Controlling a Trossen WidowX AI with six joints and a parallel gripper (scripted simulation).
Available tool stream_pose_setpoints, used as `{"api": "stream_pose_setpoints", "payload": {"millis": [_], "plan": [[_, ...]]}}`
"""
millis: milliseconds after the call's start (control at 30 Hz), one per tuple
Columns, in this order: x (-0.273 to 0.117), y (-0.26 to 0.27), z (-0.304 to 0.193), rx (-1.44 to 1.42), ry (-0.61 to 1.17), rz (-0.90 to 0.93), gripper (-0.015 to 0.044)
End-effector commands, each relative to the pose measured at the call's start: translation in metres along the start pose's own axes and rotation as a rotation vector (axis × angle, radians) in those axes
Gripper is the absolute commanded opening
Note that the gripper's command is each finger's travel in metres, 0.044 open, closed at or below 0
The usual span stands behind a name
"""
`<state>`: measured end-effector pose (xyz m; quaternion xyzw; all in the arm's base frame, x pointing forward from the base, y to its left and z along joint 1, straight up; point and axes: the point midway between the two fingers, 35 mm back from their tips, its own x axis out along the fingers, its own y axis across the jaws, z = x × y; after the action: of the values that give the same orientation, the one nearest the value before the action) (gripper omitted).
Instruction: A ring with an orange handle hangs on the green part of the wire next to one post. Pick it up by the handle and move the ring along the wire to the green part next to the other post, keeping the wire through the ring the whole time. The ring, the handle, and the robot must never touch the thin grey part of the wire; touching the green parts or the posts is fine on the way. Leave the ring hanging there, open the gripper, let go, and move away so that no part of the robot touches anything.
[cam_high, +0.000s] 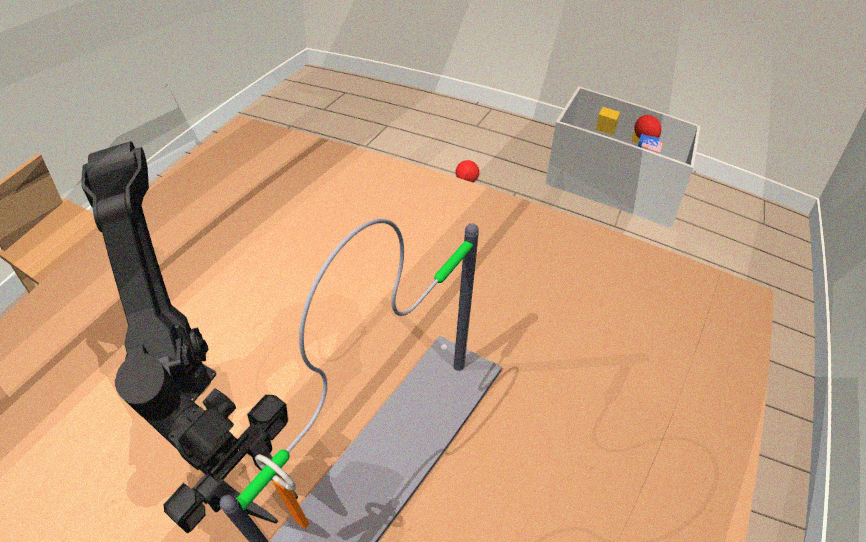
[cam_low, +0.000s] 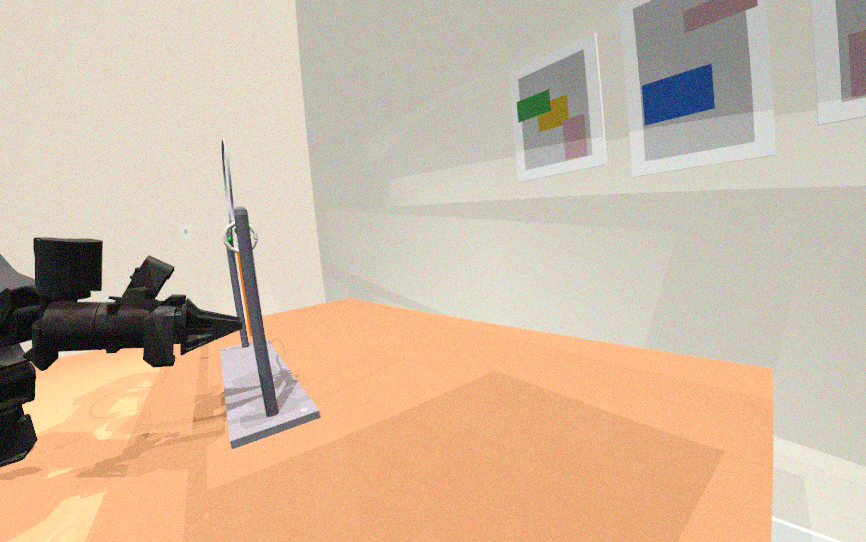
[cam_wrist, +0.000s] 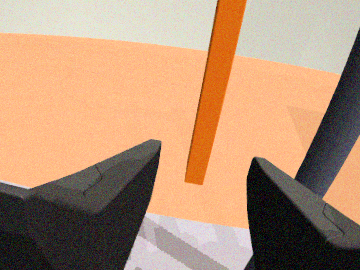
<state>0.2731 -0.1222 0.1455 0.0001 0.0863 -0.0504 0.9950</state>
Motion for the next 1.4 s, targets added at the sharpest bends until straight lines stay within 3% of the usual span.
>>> {"api": "stream_pose_setpoints", "payload": {"millis": [0, 867, 1367], "plan": [[0.007, -0.002, 0.005, 0.0, -0.009, -0.004, 0.016], [0.047, 0.002, 0.001, 0.001, -0.014, -0.004, 0.016], [0.048, 0.002, 0.001, 0.001, -0.014, -0.004, 0.016]]}}
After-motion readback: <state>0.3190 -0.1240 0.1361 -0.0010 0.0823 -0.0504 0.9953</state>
